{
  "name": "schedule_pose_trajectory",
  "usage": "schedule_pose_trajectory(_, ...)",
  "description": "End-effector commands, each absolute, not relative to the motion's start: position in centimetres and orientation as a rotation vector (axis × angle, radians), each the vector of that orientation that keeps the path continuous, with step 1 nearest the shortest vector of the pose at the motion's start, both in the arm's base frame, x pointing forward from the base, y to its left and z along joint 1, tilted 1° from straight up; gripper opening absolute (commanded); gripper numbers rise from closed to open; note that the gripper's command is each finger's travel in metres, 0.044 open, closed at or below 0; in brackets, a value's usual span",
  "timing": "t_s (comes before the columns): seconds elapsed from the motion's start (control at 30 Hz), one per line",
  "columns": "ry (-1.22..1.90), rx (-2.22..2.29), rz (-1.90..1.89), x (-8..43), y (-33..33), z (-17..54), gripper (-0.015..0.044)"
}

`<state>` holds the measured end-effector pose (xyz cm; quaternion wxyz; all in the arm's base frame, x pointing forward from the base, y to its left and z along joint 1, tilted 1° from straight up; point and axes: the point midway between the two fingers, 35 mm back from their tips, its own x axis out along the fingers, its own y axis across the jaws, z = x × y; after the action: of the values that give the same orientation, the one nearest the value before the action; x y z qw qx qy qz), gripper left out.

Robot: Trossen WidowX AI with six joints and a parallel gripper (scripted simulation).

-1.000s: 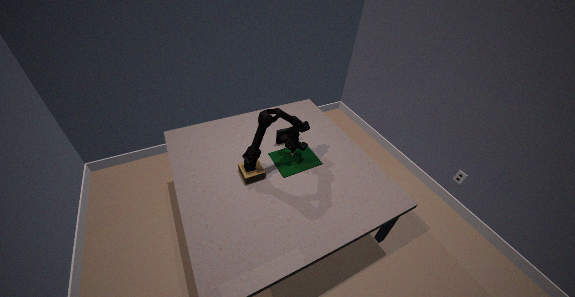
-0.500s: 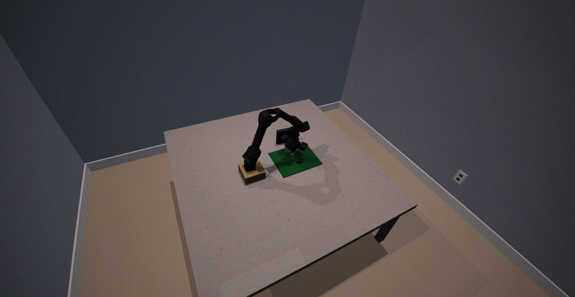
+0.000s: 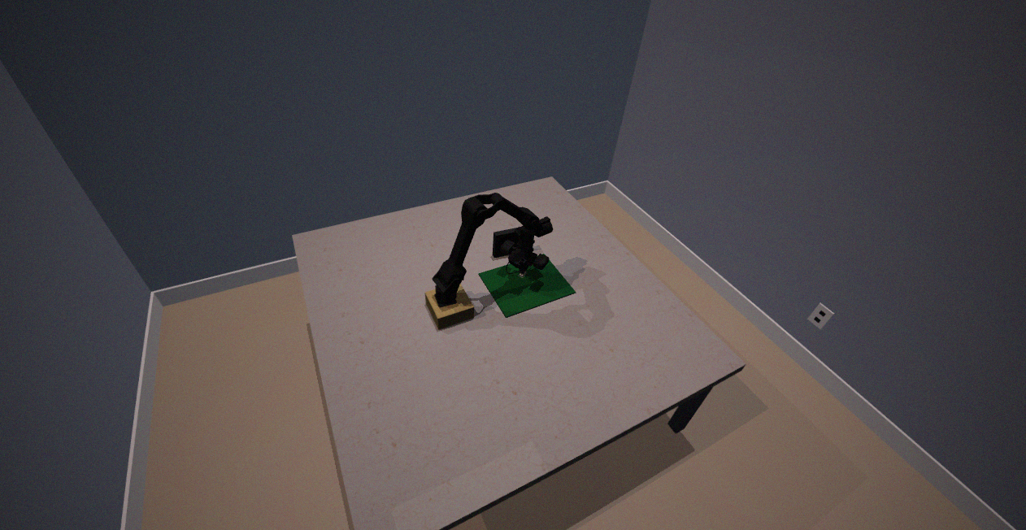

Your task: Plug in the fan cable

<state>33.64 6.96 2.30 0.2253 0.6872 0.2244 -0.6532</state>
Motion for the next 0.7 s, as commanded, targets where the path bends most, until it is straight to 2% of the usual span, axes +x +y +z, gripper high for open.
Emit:
schedule_pose_trajectory(0.0, 0.614, 1.895, -1.809, 33.55, 6.93, 1.88, 0.0000)
schedule_pose_trajectory(0.67, 0.614, 1.895, -1.809, 33.58, 6.94, 1.13, 0.0000)
